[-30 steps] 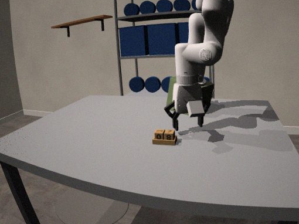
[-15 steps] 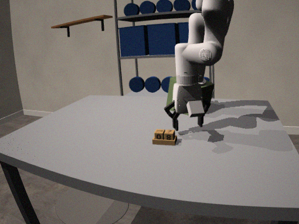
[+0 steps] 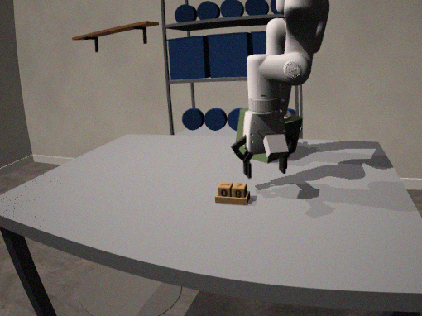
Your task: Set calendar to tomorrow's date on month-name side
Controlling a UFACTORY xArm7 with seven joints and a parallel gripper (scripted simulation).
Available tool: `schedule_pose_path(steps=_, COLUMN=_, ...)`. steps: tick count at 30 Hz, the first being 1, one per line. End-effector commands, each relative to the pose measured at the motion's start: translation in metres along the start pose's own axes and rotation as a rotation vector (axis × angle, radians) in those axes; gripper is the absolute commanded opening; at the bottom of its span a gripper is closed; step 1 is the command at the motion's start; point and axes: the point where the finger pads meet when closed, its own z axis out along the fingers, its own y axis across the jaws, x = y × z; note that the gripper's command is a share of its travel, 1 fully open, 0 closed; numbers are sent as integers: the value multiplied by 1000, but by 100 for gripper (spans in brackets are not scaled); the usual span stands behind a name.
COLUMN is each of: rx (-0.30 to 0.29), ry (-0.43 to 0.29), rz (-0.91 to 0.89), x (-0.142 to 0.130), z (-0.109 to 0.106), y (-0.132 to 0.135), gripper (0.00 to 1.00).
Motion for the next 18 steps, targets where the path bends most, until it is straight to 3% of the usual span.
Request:
schedule_pose_path(steps=1, rx=3, ry=-3, rz=1, x=1, z=-16, y=0, gripper=100)
schedule_pose_path(steps=14, rx=3, ry=-3, rz=-98, x=2, z=-21, y=3, gripper=100)
schedule_pose_path(steps=18, rx=3, ry=-3, rz=-130, x=10, z=-21, y=23, gripper=100)
